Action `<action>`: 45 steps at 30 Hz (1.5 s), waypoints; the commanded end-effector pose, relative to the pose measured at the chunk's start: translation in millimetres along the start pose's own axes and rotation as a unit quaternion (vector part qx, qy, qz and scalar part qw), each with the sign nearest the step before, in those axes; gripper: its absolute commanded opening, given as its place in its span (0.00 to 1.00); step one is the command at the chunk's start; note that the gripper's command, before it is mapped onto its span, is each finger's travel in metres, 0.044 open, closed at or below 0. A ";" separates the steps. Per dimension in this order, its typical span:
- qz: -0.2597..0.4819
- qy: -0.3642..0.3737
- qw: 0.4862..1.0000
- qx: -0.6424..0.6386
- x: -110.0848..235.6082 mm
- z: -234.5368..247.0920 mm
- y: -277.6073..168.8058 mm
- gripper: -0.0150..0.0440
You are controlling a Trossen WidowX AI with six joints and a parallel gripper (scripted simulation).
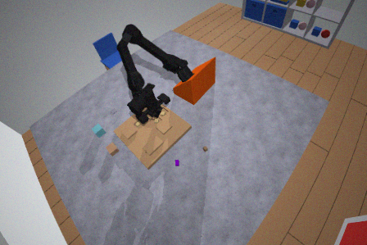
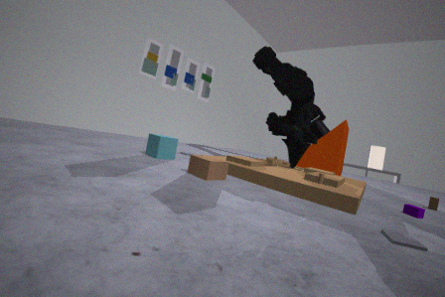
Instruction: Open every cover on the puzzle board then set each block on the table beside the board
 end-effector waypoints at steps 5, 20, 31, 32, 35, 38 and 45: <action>-0.002 0.003 1.000 -0.001 0.9 9.1 4.2 0.25; -0.003 0.003 1.000 -0.001 1.1 21.7 12.8 0.25; -0.003 0.003 1.000 -0.001 1.2 29.6 21.3 0.25; -0.003 0.004 1.000 -0.001 1.2 30.5 22.3 0.25; -0.003 0.004 1.000 -0.001 1.3 33.1 25.3 0.25; -0.003 0.004 1.000 -0.001 1.3 35.5 28.2 0.25; -0.003 0.004 1.000 -0.001 2.1 36.1 28.8 0.25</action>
Point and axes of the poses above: the point midway between the two fingers, 35 mm back from their tips, its own x axis back along the fingers, its own z axis across the jaws, y = z × x, the point moved 3 cm from there along x, back along the fingers, and after that the axes turned 10 degrees about -x, right-handed, at the moved point
